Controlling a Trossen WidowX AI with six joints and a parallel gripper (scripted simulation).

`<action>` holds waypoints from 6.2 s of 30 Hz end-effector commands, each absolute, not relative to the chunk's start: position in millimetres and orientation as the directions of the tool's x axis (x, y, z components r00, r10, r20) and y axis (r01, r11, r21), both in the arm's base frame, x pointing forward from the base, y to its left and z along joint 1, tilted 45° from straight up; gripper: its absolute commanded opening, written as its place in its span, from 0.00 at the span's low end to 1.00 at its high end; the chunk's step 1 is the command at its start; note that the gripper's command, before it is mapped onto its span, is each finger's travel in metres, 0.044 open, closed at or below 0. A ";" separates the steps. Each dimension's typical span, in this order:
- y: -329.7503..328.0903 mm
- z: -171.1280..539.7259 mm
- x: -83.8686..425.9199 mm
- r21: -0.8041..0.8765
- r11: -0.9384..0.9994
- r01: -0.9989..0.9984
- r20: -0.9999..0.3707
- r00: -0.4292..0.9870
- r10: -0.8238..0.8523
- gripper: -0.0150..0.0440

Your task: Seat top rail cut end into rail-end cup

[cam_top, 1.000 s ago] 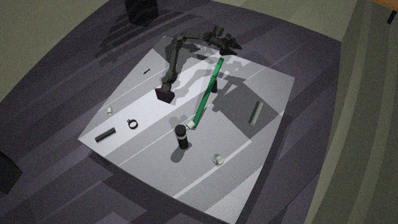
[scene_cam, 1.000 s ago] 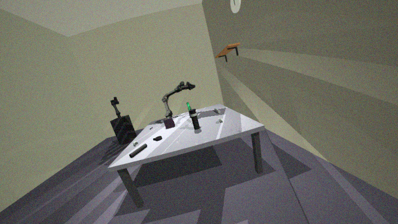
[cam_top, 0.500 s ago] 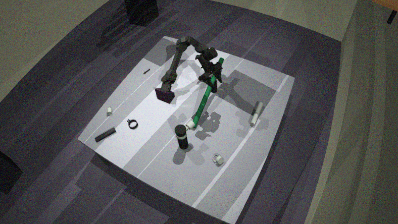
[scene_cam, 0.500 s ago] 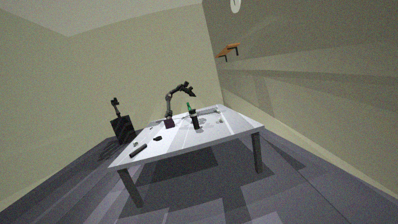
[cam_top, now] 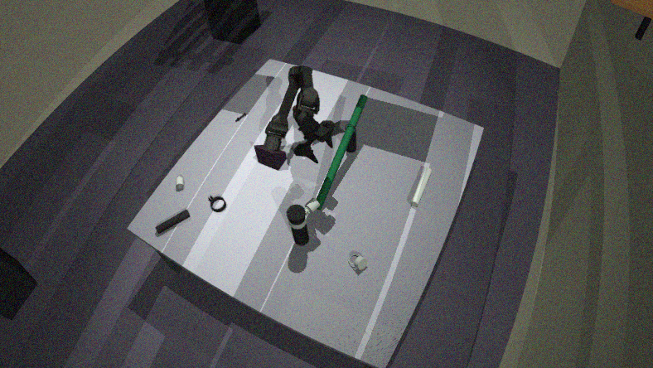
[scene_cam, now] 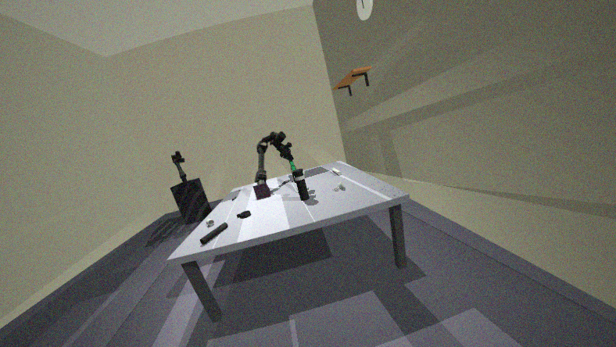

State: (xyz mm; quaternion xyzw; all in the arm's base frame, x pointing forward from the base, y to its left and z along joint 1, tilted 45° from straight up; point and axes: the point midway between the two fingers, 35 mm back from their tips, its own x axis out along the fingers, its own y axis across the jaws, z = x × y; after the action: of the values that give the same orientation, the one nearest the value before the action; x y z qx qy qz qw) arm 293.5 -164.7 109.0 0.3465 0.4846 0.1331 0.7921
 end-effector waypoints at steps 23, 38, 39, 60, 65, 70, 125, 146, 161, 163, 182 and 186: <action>-255.9 -14.4 318.1 -0.202 0.511 -0.835 -0.719 0.481 0.502 1.00; -241.3 -29.9 318.4 -0.202 0.511 -0.835 -0.718 0.481 0.502 1.00; -237.5 -33.6 318.2 -0.203 0.511 -0.835 -0.718 0.482 0.503 1.00; -224.6 -53.1 331.5 -0.204 0.511 -0.835 -0.718 0.482 0.502 1.00; -220.5 -58.9 335.6 -0.204 0.511 -0.835 -0.718 0.482 0.502 1.00; -216.3 -64.6 339.7 -0.204 0.511 -0.835 -0.718 0.483 0.502 1.00; -198.9 -82.7 341.5 -0.276 0.436 -0.856 -0.675 0.496 0.547 0.25; -198.3 -82.2 327.7 -0.364 0.344 -0.866 -0.625 0.501 0.599 0.25; -198.7 -82.5 319.0 -0.419 0.286 -0.862 -0.594 0.498 0.632 0.25; -198.7 -82.5 319.4 -0.417 0.289 -0.862 -0.595 0.499 0.630 0.25; -198.5 -82.3 321.5 -0.392 0.313 -0.865 -0.606 0.499 0.619 0.25; -198.5 -82.3 321.5 -0.392 0.313 -0.865 -0.606 0.499 0.619 0.30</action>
State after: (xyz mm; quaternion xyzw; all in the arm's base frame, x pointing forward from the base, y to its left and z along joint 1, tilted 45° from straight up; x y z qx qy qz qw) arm 321.5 -198.5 -82.3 -0.3513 0.1748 0.4691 0.7912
